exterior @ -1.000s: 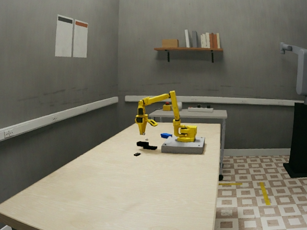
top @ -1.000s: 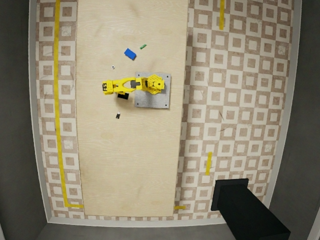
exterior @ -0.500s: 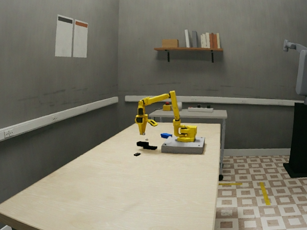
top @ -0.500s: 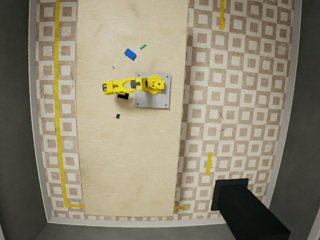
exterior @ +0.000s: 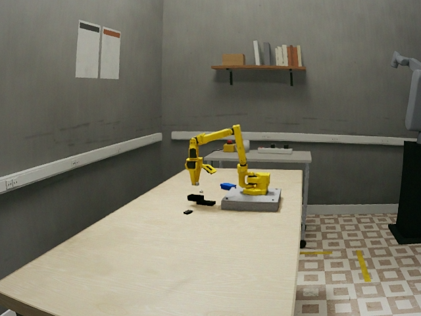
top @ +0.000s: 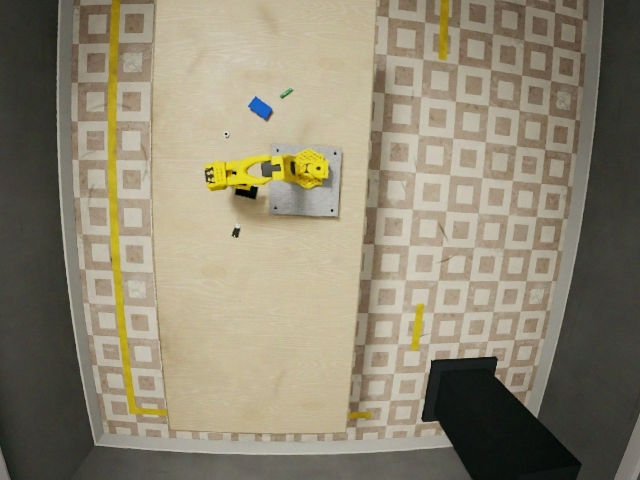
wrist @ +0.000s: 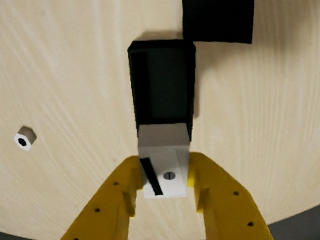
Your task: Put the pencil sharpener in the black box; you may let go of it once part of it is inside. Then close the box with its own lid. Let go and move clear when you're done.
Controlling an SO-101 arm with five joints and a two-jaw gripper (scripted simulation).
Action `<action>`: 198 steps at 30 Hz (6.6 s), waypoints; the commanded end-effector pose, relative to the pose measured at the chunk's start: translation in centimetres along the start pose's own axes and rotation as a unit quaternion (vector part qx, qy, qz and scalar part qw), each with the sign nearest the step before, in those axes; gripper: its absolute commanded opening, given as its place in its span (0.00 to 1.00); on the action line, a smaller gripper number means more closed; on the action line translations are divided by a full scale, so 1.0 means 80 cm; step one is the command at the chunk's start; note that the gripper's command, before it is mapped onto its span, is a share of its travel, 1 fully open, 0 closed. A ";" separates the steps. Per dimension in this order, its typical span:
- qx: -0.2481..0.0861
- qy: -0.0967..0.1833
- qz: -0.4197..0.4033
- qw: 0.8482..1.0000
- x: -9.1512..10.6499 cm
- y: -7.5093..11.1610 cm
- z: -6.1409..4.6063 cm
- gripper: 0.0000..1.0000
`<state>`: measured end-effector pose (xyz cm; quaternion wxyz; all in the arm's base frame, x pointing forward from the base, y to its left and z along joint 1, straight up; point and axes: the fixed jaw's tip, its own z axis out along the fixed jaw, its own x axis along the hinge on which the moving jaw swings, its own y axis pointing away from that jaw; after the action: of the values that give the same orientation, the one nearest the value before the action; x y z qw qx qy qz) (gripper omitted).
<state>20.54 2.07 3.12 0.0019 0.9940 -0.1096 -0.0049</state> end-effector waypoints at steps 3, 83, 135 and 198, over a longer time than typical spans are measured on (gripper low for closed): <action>0.002 0.004 0.000 1.000 -0.001 -0.002 -0.001 0.06; 0.002 0.004 0.000 1.000 -0.005 0.004 0.054 0.06; 0.002 0.004 0.000 1.000 -0.005 0.004 0.054 0.13; 0.002 0.004 0.000 1.000 -0.008 0.000 0.009 0.18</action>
<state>19.74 1.96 1.79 0.0033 0.9939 -0.1096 -0.0102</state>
